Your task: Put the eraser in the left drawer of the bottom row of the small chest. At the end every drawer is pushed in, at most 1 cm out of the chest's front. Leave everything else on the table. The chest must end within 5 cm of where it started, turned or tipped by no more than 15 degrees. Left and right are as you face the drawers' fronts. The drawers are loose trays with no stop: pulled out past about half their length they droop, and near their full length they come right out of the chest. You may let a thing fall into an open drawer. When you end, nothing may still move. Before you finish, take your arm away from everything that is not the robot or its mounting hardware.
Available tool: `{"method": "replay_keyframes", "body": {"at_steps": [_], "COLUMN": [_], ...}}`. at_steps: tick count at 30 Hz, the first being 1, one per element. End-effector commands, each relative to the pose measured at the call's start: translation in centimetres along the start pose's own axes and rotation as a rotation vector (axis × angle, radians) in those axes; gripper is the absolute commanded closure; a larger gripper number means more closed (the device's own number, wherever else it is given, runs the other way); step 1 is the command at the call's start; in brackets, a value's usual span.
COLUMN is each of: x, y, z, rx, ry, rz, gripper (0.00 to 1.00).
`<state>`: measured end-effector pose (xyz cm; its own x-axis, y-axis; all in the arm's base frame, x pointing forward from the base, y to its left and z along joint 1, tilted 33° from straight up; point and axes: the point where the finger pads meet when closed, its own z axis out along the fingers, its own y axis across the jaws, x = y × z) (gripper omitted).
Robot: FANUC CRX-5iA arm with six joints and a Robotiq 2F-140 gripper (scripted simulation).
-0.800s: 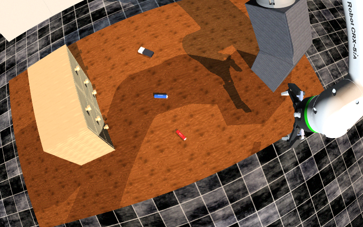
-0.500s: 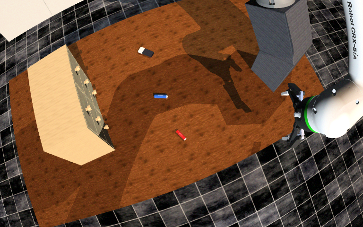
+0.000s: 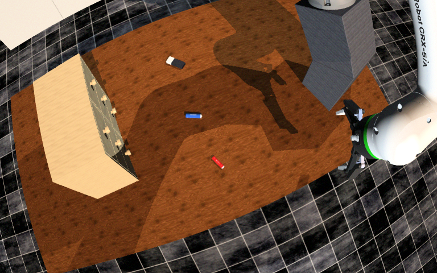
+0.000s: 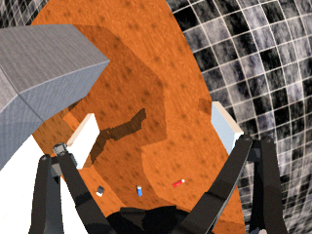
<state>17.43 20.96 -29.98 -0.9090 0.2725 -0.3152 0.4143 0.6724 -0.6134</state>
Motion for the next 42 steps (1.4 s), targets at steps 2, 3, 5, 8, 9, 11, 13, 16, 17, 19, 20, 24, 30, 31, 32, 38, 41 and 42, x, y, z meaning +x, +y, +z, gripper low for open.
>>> {"method": "replay_keyframes", "body": {"at_steps": [2, 3, 5, 8, 9, 11, 13, 16, 17, 19, 20, 24, 30, 31, 32, 38, 41, 42], "x": [-3.6, -5.7, -5.7, -8.1, -8.1, -10.9, -13.5, -14.1, -16.9, -17.4, -17.4, -20.8, -27.1, -27.1, -29.5, -32.3, -35.8, -35.8], "y": [0.2, 0.2, 0.2, -0.1, -0.1, -0.6, -1.3, -1.4, -2.4, -2.6, -2.6, -4.0, -7.6, -7.6, -9.3, -11.4, -14.7, -14.7], "z": [-3.7, -5.4, -5.4, -7.2, -7.2, -9.1, -10.5, -10.9, -12.3, -12.6, -12.6, -14.0, -16.3, -16.3, -16.9, -17.6, -18.3, -18.3], "rx": [-0.038, -0.058, -0.058, -0.081, -0.081, -0.106, -0.131, -0.131, -0.155, -0.155, -0.155, -0.177, -0.211, -0.211, -0.222, -0.229, -0.236, -0.236], "ry": [0.018, 0.024, 0.024, 0.027, 0.027, 0.027, 0.023, 0.023, 0.015, 0.015, 0.015, 0.004, -0.027, -0.027, -0.043, -0.059, -0.084, -0.084], "rz": [-0.069, -0.101, -0.101, -0.135, -0.135, -0.170, -0.204, -0.204, -0.236, -0.236, -0.236, -0.264, -0.310, -0.310, -0.326, -0.340, -0.357, -0.357], "gripper": [0.00, 0.00, 0.00, 0.00, 0.00, 0.00, 0.00, 0.00, 0.00, 0.00, 0.00, 0.00, 0.00, 0.00, 0.00, 0.00, 0.00, 0.00]}}
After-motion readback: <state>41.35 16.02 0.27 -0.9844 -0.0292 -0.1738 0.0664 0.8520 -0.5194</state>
